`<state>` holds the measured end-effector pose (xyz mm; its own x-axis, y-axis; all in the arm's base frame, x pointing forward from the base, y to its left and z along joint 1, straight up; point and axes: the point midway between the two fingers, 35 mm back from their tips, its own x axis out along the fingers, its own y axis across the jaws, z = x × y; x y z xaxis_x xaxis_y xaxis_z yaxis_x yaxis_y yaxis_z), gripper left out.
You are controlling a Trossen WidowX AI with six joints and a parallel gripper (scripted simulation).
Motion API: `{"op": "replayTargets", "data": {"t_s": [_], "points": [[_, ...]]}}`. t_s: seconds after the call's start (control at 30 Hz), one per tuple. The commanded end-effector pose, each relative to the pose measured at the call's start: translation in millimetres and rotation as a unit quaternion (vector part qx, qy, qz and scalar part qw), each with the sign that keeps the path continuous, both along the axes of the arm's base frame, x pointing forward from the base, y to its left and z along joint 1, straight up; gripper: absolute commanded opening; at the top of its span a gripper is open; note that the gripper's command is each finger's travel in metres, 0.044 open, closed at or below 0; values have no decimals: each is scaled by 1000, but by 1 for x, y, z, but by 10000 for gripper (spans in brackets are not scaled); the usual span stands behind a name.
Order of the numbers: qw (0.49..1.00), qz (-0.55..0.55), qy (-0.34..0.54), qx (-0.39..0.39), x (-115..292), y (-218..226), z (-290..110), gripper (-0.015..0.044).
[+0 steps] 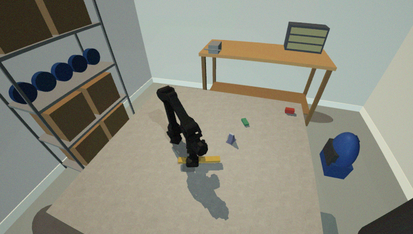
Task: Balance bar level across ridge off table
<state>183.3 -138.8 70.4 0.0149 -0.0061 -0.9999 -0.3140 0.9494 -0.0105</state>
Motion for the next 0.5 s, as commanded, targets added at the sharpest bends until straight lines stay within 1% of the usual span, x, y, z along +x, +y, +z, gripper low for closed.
{"op": "replayTargets", "data": {"t_s": [0.0, 0.47], "points": [[1000, 1, -2, -3, 1, -1, 12, 0], [1000, 1, -2, -3, 1, -1, 48, 0]]}}
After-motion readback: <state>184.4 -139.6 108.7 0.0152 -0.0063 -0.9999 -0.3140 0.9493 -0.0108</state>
